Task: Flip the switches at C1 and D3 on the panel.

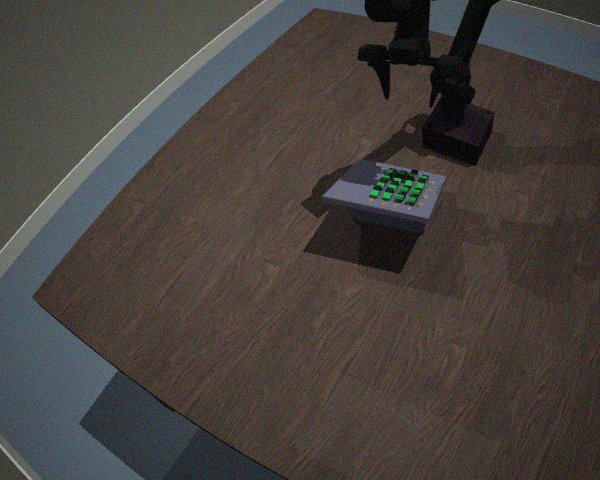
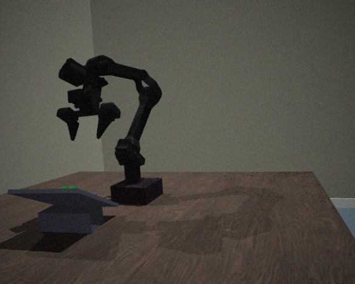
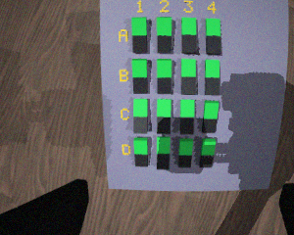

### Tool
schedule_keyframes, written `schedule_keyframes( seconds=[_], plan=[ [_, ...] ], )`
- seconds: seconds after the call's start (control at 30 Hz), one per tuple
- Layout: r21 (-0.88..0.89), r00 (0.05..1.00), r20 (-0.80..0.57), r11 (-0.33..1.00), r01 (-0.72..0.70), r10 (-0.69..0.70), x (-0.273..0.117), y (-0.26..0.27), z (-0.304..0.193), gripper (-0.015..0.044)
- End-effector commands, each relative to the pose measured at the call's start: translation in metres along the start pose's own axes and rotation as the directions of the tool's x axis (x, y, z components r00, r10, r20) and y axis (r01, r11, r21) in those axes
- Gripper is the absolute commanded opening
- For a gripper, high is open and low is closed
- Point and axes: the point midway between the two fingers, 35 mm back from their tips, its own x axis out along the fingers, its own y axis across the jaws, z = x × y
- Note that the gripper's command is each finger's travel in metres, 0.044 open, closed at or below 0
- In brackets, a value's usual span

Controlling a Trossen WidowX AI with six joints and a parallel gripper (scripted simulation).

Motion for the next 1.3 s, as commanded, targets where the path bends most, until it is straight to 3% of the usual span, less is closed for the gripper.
schedule_keyframes(
  seconds=[0.0, 0.3, 0.47, 0.6, 1.27],
  plan=[
    [0.0, 1.0, 0.0, 1.0, 0.0, 0.0, 0.002, 0.0, 0.0, 0.0374],
    [-0.016, 1.0, 0.022, 1.0, 0.001, 0.0, 0.089, 0.032, -0.021, 0.0137],
    [-0.017, 1.0, 0.026, 1.0, 0.0, 0.0, 0.097, 0.035, -0.024, 0.0006],
    [-0.017, 0.999, 0.05, 1.0, 0.0, 0.001, 0.128, 0.035, -0.024, 0.0],
    [-0.017, 0.999, 0.052, 1.0, 0.0, 0.001, 0.149, 0.035, -0.024, 0.0]
  ],
)
